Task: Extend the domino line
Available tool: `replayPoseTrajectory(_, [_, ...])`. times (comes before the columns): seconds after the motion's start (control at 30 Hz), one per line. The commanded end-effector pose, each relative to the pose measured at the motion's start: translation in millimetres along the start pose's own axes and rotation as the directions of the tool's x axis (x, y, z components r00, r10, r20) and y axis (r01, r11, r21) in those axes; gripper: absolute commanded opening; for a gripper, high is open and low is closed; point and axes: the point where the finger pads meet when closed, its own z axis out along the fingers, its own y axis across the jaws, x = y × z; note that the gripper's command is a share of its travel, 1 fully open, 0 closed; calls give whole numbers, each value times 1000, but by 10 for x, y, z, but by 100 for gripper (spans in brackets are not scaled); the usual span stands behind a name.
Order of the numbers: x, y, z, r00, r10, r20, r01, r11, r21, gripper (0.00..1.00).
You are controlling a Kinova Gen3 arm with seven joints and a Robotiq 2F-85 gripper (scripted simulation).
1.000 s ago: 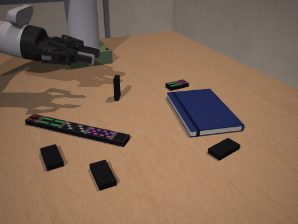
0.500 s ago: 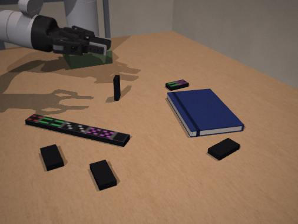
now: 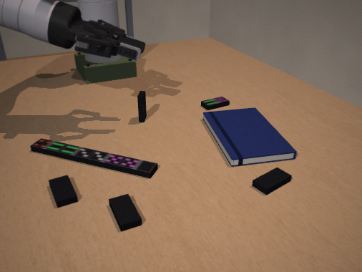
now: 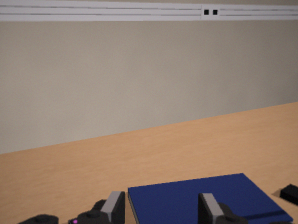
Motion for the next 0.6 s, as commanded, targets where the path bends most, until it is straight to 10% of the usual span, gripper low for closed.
replayPoseTrajectory(0.0, [8,0,16,998,-4,57,4,1000,5,49])
replayPoseTrajectory(0.57, [20,-4,74,946,-20,323,15,1000,19,49])
